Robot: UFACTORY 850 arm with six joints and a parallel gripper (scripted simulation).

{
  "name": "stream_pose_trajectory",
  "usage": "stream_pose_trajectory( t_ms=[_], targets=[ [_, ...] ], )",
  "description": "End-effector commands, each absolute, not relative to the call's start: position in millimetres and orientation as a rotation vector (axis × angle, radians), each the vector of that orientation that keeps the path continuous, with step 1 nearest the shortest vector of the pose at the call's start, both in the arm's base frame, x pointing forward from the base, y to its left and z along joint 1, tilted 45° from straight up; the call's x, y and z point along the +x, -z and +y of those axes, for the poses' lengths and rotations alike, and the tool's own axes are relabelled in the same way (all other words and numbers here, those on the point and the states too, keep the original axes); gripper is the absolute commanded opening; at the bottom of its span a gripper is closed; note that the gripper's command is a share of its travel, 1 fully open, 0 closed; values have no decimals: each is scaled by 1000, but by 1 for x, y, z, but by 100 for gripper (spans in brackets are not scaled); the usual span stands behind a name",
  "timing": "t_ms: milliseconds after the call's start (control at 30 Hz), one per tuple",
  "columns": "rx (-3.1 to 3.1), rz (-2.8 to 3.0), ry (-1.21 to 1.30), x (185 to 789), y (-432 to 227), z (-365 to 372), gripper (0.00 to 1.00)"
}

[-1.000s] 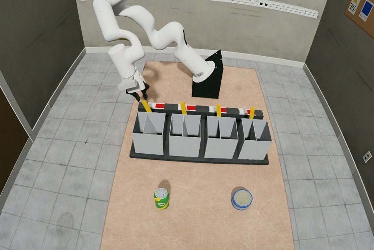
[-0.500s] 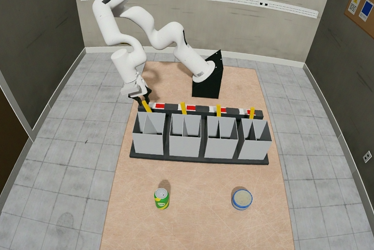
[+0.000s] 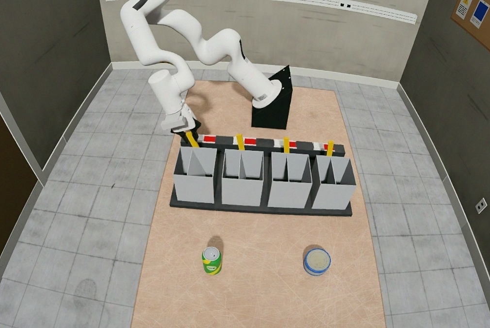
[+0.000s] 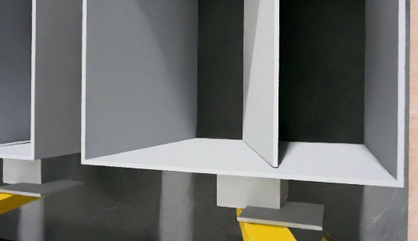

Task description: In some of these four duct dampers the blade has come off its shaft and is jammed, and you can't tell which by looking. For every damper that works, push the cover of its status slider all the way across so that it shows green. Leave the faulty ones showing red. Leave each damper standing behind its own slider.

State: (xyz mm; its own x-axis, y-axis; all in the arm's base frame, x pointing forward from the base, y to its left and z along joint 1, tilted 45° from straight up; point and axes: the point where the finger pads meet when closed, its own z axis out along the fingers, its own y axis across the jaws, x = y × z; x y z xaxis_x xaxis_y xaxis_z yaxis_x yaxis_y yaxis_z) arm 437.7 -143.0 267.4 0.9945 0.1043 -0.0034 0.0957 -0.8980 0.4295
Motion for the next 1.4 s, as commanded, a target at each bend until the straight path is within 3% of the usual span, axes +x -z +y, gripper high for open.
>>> stream_pose_trajectory(
  t_ms=[0,700,733,1367],
  targets=[
    [2694,142,-29,438,-264,-144,39],
    [2694,142,-29,439,-262,-146,39],
    [2694,142,-29,439,-262,-146,19],
    [2694,142,-29,439,-262,-146,19]
  ],
)
